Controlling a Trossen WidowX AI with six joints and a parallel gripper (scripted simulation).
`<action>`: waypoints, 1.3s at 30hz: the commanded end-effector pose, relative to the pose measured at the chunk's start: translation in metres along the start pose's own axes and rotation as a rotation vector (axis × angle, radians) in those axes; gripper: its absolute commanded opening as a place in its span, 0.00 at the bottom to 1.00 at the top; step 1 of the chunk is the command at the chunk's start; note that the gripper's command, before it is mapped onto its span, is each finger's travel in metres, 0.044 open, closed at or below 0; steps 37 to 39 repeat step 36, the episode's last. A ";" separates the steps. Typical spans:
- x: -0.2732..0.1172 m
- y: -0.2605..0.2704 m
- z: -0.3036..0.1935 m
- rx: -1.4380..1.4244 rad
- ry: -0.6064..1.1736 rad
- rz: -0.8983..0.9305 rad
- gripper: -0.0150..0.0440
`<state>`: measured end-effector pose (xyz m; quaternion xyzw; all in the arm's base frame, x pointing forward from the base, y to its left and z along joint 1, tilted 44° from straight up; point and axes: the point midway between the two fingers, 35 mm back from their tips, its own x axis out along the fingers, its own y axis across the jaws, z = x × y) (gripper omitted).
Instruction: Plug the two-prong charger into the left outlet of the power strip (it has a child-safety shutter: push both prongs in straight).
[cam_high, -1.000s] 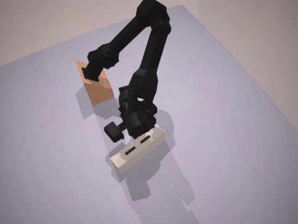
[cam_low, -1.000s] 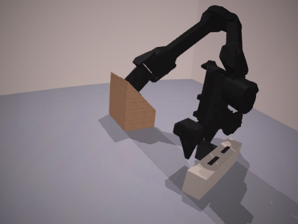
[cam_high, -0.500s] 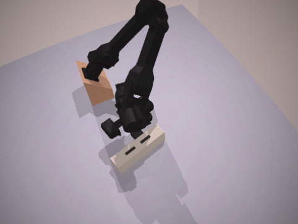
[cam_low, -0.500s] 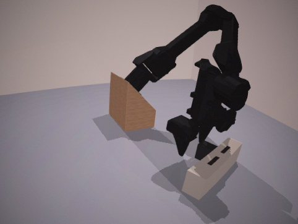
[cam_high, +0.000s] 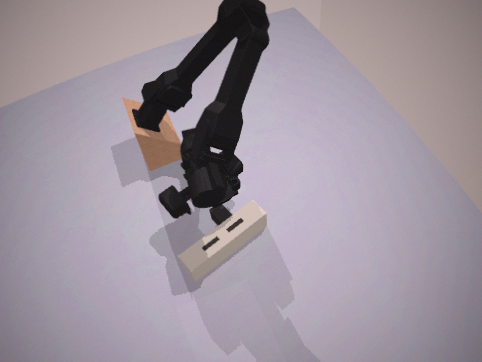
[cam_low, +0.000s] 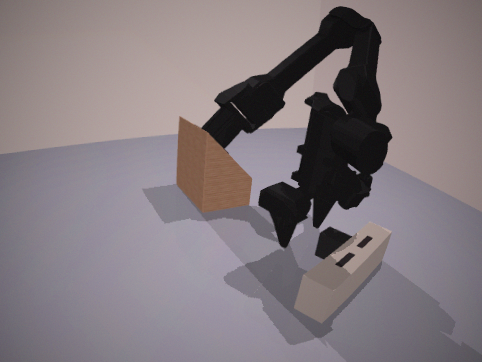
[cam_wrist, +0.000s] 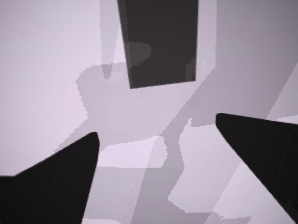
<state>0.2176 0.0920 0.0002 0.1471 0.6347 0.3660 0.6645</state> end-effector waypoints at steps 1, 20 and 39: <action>0.000 0.000 -0.005 -0.006 -0.002 -0.002 1.00; -0.079 -0.001 0.012 -0.005 -0.609 0.000 1.00; -0.079 -0.001 0.012 -0.005 -0.609 0.000 1.00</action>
